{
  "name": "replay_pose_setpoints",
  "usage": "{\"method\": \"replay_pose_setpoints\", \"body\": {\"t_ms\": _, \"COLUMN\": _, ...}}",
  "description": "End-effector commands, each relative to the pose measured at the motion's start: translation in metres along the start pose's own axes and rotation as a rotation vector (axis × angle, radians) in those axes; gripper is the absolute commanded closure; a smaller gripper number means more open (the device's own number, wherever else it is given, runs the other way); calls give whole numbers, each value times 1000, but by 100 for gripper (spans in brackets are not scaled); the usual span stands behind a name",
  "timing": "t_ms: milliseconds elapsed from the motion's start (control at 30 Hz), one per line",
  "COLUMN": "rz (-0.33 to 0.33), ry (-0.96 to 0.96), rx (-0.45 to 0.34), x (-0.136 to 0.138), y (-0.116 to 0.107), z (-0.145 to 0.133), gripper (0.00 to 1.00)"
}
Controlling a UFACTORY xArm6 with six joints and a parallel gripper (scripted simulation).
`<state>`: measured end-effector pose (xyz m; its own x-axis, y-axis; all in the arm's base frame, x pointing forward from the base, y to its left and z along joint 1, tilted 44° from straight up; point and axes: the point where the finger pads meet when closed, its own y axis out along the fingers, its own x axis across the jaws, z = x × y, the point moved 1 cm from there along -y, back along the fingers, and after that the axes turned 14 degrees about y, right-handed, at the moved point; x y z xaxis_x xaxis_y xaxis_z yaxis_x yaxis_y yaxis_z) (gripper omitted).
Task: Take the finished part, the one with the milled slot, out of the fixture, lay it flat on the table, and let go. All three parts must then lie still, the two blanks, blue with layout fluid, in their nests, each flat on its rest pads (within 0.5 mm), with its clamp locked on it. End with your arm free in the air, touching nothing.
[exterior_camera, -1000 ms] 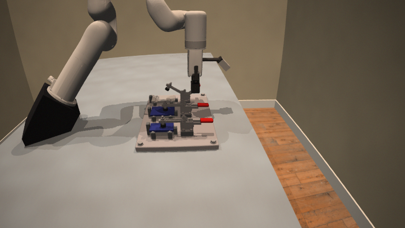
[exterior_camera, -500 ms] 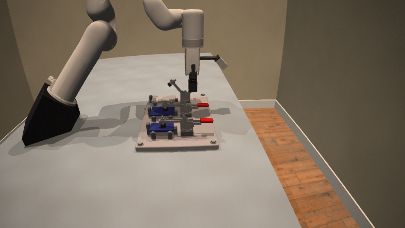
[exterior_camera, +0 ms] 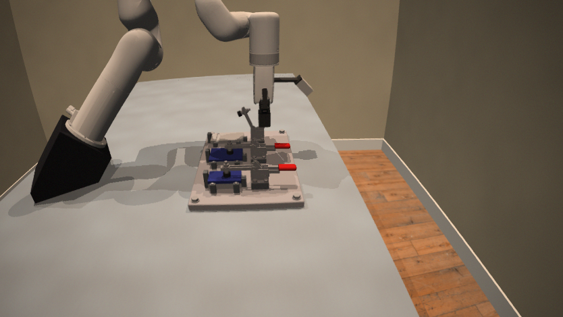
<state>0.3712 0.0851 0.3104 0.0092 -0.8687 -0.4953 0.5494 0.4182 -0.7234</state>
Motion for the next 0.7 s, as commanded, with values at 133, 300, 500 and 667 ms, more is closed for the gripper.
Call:
{"method": "replay_pose_setpoints", "body": {"t_ms": 133, "rz": 1, "ry": -1, "rx": 0, "x": 1, "y": -1, "z": -4, "gripper": 100}}
{"method": "replay_pose_setpoints", "body": {"t_ms": 300, "rz": 1, "ry": -1, "rx": 0, "x": 1, "y": -1, "z": -6, "gripper": 100}}
{"method": "replay_pose_setpoints", "body": {"t_ms": 500, "rz": 1, "ry": -1, "rx": 0, "x": 2, "y": -1, "z": -8, "gripper": 100}}
{"method": "replay_pose_setpoints", "body": {"t_ms": 667, "rz": 1, "ry": -1, "rx": 0, "x": 2, "y": -1, "z": -9, "gripper": 100}}
